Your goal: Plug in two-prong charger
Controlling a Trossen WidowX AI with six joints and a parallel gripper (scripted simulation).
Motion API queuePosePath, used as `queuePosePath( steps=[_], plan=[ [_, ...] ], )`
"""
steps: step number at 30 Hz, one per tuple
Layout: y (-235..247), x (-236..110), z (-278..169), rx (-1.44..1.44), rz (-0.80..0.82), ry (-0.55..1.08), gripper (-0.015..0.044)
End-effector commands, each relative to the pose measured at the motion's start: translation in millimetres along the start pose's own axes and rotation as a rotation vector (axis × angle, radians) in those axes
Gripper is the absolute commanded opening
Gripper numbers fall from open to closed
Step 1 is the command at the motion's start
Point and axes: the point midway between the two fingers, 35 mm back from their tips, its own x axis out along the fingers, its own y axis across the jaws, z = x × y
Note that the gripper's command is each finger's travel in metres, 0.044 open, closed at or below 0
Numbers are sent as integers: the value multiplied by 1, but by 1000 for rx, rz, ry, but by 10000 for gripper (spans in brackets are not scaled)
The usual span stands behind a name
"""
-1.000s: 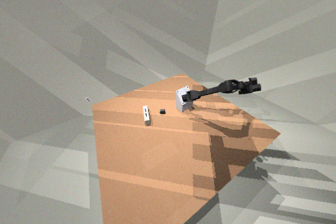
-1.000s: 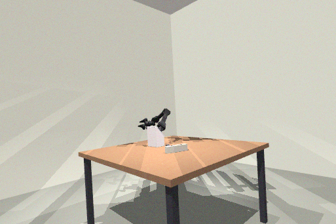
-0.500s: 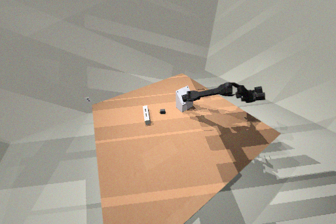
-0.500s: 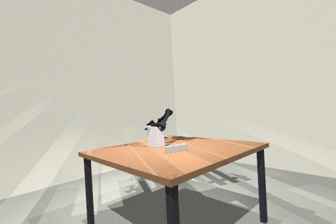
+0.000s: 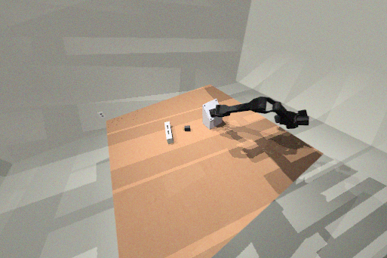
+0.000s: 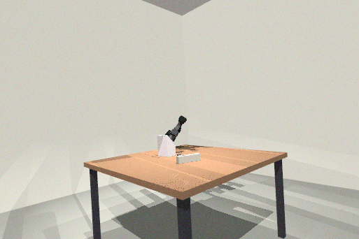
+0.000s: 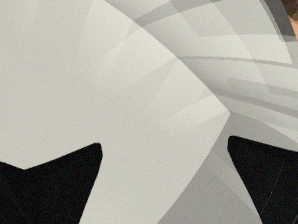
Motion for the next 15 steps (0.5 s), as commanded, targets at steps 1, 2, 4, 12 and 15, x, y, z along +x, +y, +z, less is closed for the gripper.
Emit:
queuePosePath(
  steps=[1, 2, 4, 12, 15],
  plan=[
    [6, -18, 20, -15, 13, -65, 440],
    [7, -22, 25, -17, 16, -79, 440],
    [8, -31, 34, -22, 21, -107, 440],
    [14, -66, 68, -43, 37, -221, 440],
    [16, -80, 81, -50, 42, -264, 440]
  ],
)
